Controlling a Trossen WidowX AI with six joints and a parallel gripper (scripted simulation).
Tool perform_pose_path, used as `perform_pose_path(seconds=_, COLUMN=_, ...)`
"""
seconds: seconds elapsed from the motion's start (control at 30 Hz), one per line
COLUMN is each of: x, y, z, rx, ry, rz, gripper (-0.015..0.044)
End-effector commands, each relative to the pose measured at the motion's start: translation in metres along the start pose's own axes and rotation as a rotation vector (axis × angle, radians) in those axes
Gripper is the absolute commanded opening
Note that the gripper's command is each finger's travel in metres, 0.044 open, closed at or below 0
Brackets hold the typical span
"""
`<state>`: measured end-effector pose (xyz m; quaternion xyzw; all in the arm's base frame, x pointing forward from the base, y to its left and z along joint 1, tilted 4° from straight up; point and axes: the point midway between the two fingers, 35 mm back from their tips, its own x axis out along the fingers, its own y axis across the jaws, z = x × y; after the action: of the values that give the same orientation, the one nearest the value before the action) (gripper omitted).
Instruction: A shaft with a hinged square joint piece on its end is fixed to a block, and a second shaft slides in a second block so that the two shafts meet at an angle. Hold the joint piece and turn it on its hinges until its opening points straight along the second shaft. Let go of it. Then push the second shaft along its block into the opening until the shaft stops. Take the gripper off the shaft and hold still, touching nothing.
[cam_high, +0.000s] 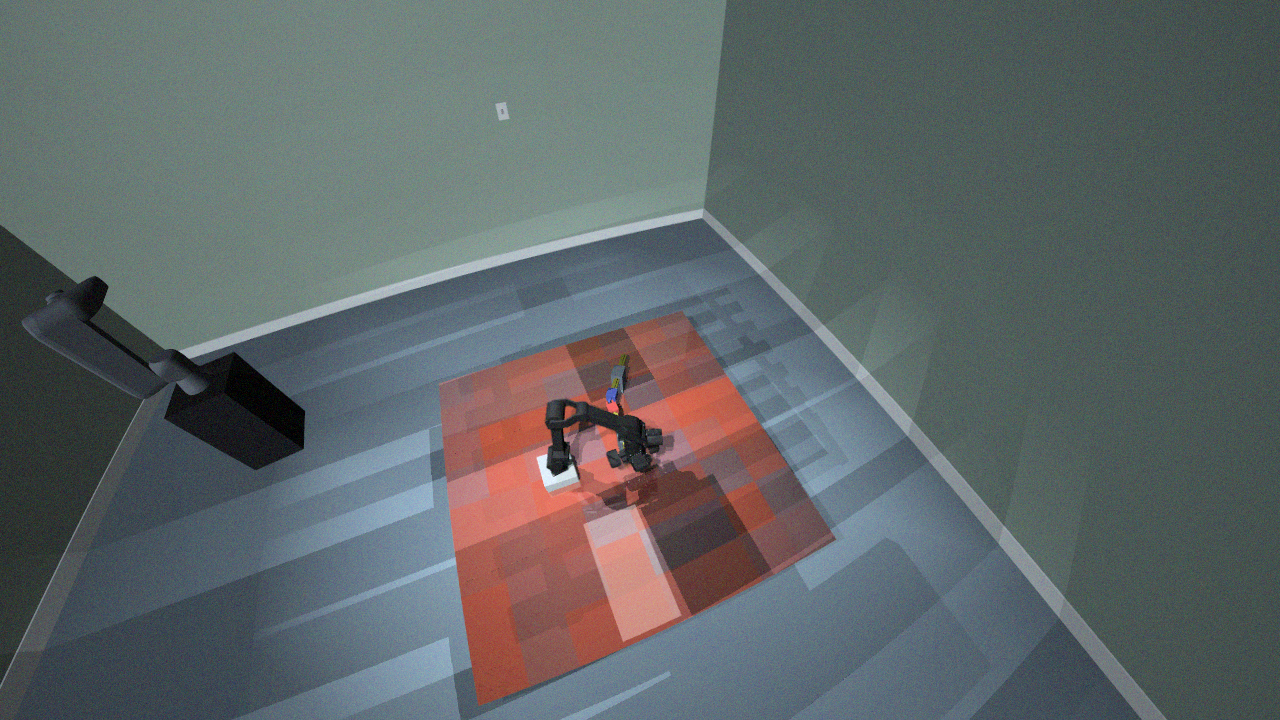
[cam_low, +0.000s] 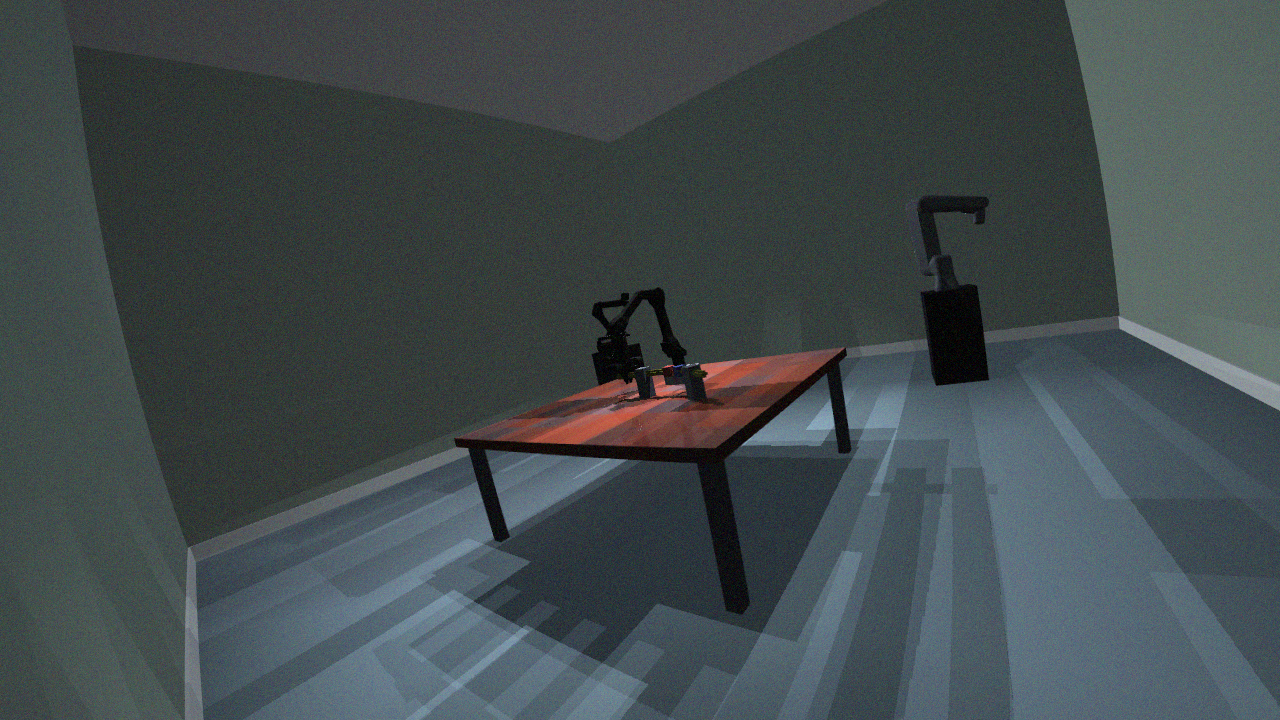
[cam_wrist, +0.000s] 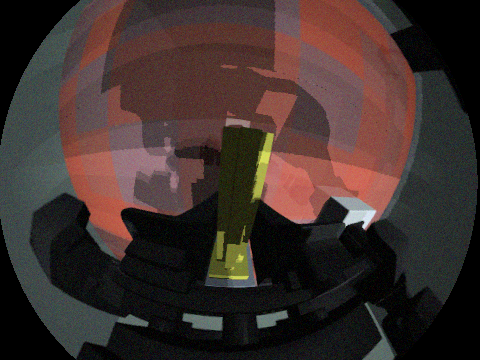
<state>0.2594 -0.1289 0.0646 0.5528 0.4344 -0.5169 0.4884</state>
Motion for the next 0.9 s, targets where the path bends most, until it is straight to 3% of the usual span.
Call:
perform_pose_path(seconds=0.0, x=0.0001, y=0.0000, z=0.0000, rx=0.001, ry=0.000, rz=-0.001, gripper=0.0000)
perform_pose_path(seconds=0.1, x=0.0001, y=0.0000, z=0.0000, rx=0.001, ry=0.000, rz=-0.001, gripper=0.0000)
perform_pose_path(seconds=0.2, x=0.0001, y=0.0000, z=0.0000, rx=0.001, ry=0.000, rz=-0.001, gripper=0.0067)
perform_pose_path(seconds=0.37, x=0.0001, y=0.0000, z=0.0000, rx=0.001, ry=0.000, rz=-0.001, gripper=0.0067)
perform_pose_path(seconds=0.83, x=0.0001, y=0.0000, z=0.0000, rx=0.001, ry=0.000, rz=-0.001, gripper=0.0434)
perform_pose_path(seconds=0.87, x=0.0001, y=0.0000, z=0.0000, rx=0.001, ry=0.000, rz=-0.001, gripper=0.0440)
